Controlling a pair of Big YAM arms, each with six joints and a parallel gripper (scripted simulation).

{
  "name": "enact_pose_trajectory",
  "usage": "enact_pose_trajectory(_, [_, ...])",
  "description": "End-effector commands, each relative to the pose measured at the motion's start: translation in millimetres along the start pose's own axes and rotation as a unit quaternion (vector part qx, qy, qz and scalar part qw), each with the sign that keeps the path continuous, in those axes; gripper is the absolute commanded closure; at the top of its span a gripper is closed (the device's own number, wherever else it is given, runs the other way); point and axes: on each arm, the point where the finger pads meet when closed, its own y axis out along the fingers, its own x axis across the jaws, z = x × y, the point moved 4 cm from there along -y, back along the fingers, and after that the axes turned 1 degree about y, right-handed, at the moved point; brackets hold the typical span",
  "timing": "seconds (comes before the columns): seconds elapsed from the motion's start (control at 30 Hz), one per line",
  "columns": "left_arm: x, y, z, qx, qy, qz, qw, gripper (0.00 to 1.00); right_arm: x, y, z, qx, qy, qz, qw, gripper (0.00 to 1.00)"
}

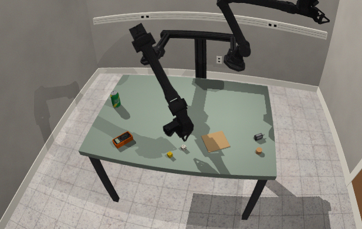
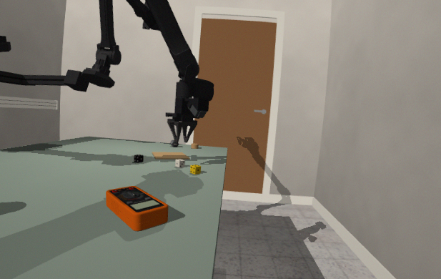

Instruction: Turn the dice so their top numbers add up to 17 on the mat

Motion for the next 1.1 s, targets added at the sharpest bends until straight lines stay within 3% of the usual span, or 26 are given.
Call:
enact_pose_trajectory(0.0, [4.3, -10.5, -22.2, -0.029, -0.003, -0.006, 1.000, 0.00, 9.0, -0.2, 2.0, -0.003, -0.008, -0.008, 1.000, 0.61])
enact_pose_trajectory(0.6, [4.3, -10.5, -22.2, -0.029, -0.003, -0.006, 1.000, 0.00, 11.6, -5.3, -0.6, -0.004, -0.007, -0.012, 1.000, 0.61])
enact_pose_trajectory(1.07, [4.3, -10.5, -22.2, -0.029, -0.003, -0.006, 1.000, 0.00, 15.8, 6.4, -7.8, -0.005, 0.001, -0.016, 1.000, 0.61])
